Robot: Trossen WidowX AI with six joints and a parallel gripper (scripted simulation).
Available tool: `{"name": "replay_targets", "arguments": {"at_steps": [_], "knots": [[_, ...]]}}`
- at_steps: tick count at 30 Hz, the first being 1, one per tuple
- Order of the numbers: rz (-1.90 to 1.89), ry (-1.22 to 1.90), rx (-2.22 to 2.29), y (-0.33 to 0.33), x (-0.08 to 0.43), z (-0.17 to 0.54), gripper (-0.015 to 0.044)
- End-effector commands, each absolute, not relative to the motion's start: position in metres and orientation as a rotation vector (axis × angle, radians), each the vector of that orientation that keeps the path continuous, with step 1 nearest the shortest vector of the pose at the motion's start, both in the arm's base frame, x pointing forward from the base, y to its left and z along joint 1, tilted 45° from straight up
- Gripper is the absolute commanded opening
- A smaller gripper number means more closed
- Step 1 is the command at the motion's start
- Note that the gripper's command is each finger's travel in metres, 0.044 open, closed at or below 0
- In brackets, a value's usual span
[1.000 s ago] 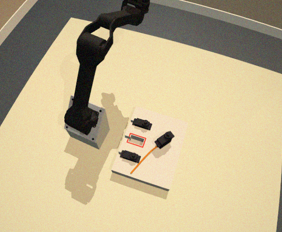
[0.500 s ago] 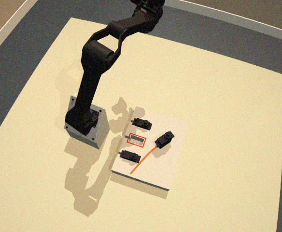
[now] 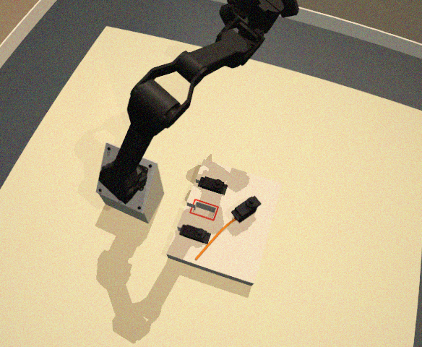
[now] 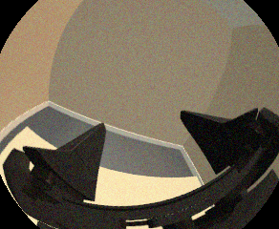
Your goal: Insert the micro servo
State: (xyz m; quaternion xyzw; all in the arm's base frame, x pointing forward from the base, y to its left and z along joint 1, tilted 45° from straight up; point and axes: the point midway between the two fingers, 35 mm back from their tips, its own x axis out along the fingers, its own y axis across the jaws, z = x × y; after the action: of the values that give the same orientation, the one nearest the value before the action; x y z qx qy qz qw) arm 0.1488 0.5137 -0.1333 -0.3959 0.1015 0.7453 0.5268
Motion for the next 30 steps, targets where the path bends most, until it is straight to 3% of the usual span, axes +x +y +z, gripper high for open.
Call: {"name": "replay_targets", "arguments": {"at_steps": [1, 16, 30], "knots": [[1.688, 0.368, -0.978, 0.492, 0.173, -0.138, 0.044], [1.286, 0.813, -1.081, 0.386, 0.252, -0.138, 0.044], [0.878, 1.192, -1.171, 0.259, 0.291, -0.117, 0.044]]}}
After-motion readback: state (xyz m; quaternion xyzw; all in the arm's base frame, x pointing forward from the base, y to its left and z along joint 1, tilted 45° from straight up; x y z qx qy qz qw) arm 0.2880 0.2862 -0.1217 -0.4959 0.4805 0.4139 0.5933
